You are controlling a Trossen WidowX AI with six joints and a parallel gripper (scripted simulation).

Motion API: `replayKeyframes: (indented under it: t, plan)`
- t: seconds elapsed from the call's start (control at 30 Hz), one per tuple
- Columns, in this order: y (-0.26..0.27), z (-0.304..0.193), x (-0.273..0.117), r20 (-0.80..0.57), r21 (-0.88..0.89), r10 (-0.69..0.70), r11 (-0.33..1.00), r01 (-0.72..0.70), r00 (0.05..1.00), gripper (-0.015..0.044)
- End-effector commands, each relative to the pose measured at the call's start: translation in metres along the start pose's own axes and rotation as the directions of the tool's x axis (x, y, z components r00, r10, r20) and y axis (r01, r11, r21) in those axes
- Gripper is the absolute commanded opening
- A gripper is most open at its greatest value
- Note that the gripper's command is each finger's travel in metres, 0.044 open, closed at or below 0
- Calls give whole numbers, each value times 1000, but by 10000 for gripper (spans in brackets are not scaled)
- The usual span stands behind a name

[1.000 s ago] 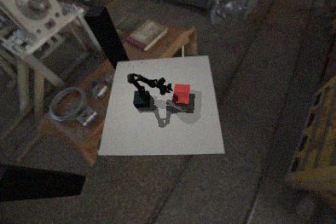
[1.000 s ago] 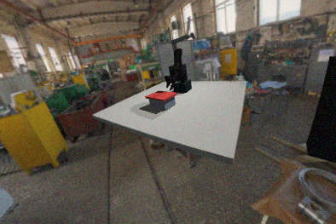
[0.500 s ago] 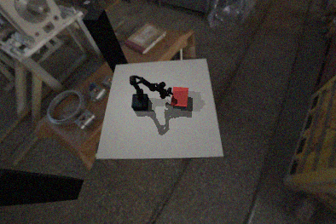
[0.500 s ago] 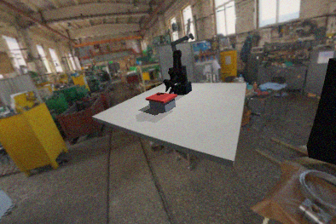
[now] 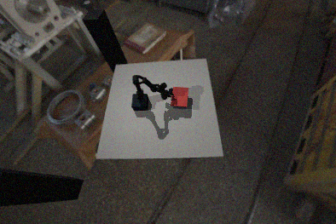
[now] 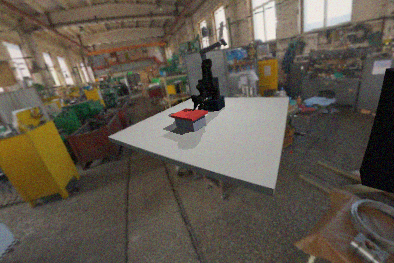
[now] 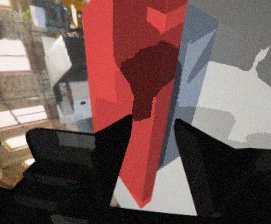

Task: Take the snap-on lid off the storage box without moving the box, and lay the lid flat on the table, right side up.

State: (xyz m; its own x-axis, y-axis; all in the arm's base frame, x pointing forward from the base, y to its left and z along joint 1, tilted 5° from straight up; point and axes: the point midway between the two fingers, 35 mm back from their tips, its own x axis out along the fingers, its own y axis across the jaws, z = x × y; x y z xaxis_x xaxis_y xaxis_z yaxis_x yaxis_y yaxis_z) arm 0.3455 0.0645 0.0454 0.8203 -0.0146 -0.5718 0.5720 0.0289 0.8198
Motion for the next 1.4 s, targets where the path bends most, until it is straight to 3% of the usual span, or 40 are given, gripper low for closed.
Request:
replayKeyframes:
  t: [0.0, 0.33, 0.47, 1.37]
  plan:
    - [3, -1, 1, -4, -5, 6, 1000, -6, 1000, 175]
    - [3, -1, 1, -4, -5, 6, 1000, -6, 1000, 109]
    - [3, -1, 1, -4, -5, 6, 1000, -6, 1000, 4]
    - [6, 0, -3, 0, 1, 7, 1000, -7, 1000, 0]
